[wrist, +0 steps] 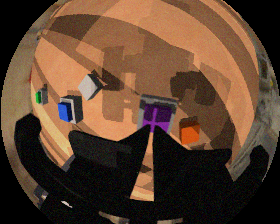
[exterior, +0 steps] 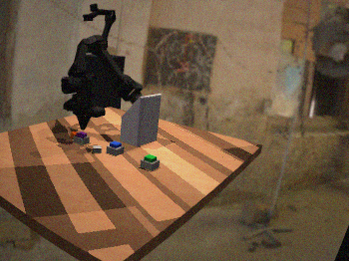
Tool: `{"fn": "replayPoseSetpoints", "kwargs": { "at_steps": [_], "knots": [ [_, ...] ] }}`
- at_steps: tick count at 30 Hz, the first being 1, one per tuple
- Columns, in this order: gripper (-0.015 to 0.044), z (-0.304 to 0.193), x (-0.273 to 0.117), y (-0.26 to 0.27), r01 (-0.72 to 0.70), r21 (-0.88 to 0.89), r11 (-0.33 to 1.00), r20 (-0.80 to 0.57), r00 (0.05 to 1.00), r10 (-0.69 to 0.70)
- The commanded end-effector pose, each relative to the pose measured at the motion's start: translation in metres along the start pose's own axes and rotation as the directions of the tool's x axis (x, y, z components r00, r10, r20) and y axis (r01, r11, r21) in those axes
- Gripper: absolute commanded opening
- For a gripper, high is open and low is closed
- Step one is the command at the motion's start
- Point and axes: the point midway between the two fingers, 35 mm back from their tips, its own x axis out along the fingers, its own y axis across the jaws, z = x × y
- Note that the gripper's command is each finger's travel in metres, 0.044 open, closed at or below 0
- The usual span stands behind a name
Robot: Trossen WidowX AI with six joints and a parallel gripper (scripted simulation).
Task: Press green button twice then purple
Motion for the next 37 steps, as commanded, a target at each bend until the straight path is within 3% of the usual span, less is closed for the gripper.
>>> {"fn": "replayPoseSetpoints", "kwargs": {
  "at_steps": [1,3,7,18,29,37],
  "knots": [
    [0.0020,0.002,-0.011,-0.004,0.007,0.019,1.000,0.009,1.000,-0.007],
    [0.0020,0.002,-0.011,-0.004,0.007,0.019,1.000,0.009,1.000,-0.007],
    [0.0125,0.024,-0.022,0.024,-0.029,0.010,1.000,0.027,0.999,0.029],
    [0.0400,0.063,-0.068,0.180,-0.099,-0.015,0.995,0.027,0.995,0.099],
    [0.0400,0.022,-0.078,0.323,-0.023,0.021,1.000,0.014,1.000,0.022],
    [0.0400,0.020,-0.078,0.327,-0.019,0.023,1.000,0.015,1.000,0.019]
  ]
}}
